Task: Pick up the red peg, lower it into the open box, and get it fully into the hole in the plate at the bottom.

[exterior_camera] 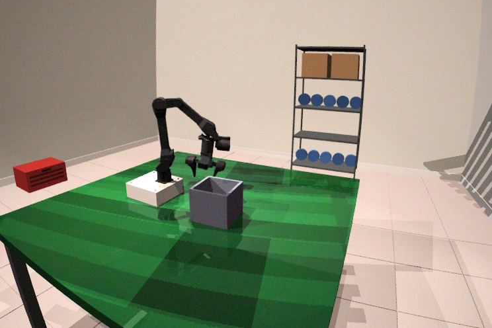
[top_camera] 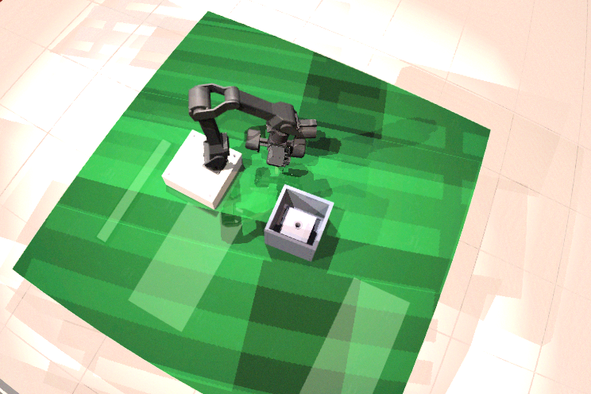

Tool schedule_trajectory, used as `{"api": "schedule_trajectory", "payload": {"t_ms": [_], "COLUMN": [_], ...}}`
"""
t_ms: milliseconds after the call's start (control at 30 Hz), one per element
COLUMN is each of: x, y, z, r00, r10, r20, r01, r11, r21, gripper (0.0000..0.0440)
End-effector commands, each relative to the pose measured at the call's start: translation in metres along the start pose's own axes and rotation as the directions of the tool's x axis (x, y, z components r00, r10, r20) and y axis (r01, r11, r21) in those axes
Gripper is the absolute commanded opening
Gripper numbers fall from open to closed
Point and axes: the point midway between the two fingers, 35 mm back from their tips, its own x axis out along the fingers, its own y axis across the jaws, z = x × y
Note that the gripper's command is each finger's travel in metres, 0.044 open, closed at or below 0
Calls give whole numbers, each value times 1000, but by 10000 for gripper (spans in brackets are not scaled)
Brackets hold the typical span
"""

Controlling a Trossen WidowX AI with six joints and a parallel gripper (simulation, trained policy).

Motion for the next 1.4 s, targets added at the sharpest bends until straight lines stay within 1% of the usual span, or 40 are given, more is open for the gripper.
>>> {"api": "schedule_trajectory", "payload": {"t_ms": [0,133,200,400,633,733,1067,1367], "x": [14,26,30,42,50,52,28,-2], "y": [-1,1,4,12,21,24,37,49], "z": [4,5,5,4,-1,-3,-9,-12], "r00": [1000,1000,1000,999,999,999,992,976], "r10": [-10,-3,3,16,30,39,120,208], "r20": [20,30,31,28,15,8,-32,-65], "r01": [10,2,-5,-18,-31,-39,-119,-204], "r11": [1000,999,998,998,999,999,992,977], "r21": [28,51,57,57,26,13,48,70], "gripper": [430,415,384,234,53,0,0,0]}}
